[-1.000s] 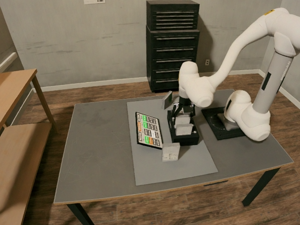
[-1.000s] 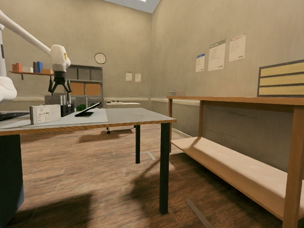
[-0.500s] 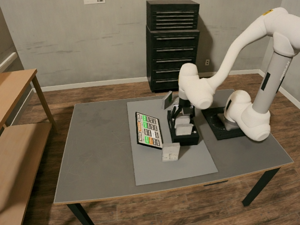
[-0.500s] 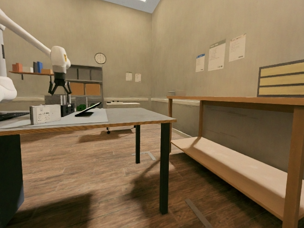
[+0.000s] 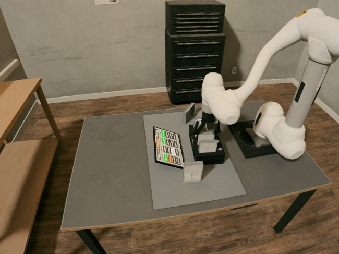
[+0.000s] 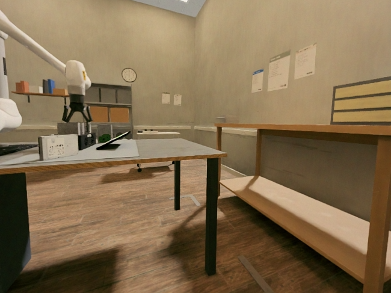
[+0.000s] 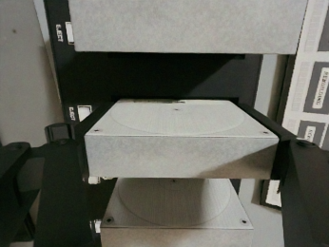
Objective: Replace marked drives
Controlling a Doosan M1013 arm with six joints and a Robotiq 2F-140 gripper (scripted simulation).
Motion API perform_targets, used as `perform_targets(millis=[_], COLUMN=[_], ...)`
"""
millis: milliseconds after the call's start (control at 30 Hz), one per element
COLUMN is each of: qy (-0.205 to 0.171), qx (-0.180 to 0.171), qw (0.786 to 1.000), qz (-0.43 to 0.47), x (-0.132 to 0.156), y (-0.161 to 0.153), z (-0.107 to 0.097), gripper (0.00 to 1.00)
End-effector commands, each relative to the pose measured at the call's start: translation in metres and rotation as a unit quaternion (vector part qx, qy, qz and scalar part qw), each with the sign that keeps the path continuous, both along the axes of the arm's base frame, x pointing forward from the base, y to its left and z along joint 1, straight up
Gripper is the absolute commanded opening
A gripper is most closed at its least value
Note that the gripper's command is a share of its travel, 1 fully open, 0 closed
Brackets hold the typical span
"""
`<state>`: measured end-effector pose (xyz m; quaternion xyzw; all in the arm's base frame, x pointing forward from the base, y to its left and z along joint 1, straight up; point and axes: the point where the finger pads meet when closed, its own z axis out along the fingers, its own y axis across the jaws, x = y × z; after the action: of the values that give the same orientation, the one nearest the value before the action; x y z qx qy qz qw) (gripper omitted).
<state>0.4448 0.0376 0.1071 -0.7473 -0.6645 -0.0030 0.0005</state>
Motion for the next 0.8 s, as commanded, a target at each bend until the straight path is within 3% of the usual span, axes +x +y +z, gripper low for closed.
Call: perform_targets(millis=[0, 767], qy=[0.000, 0.000], qx=[0.000, 0.000], qw=[1.000, 1.000], qz=[0.000, 0.000], x=[0.0004, 0.0004], y=[0.0001, 0.0001], z=[-0.0005, -0.0027], gripper=[0.10, 0.10])
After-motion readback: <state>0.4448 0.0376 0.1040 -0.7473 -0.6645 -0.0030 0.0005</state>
